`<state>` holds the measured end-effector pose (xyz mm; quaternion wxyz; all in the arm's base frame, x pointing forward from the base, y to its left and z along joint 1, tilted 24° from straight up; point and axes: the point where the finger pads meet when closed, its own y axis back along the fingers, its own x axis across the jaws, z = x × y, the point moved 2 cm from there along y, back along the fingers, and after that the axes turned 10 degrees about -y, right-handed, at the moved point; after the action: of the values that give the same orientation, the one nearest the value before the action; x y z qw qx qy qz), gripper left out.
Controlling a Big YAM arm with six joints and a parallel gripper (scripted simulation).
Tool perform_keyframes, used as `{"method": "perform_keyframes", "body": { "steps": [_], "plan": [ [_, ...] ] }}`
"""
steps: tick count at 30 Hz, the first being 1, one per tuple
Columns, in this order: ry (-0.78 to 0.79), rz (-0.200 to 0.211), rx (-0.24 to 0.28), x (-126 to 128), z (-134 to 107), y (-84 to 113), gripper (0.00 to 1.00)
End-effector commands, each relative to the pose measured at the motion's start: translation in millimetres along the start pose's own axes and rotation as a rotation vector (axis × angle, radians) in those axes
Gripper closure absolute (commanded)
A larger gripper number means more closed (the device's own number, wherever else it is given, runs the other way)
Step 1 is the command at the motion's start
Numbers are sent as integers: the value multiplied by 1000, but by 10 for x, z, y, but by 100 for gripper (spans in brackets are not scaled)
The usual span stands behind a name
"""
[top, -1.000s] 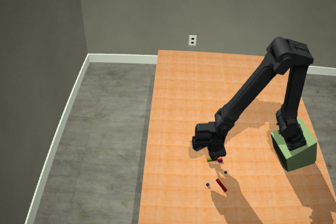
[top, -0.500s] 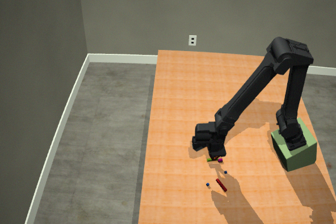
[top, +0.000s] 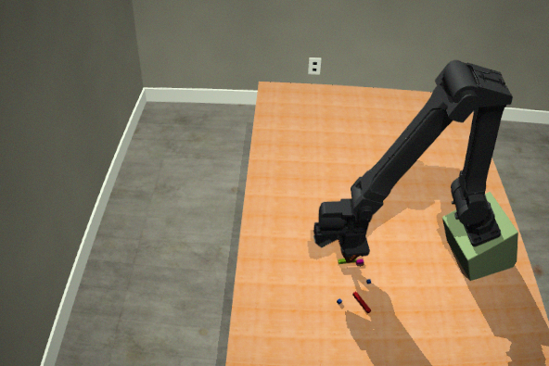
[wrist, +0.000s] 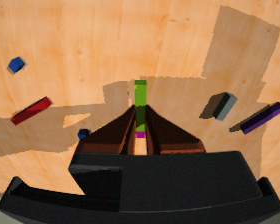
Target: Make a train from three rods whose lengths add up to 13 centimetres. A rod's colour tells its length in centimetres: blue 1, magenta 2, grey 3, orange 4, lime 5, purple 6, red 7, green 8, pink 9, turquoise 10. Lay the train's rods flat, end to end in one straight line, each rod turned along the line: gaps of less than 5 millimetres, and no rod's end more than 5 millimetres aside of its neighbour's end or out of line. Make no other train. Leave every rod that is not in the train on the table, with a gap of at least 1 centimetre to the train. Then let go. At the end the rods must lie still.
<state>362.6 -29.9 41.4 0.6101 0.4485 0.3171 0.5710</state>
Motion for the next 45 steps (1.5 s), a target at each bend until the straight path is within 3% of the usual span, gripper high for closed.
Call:
{"method": "perform_keyframes", "body": {
  "steps": [1,45],
  "plan": [
    [15,2,12,43,-33,-40,96],
    [18,4,-10,52,60,-63,96]
  ]
}}
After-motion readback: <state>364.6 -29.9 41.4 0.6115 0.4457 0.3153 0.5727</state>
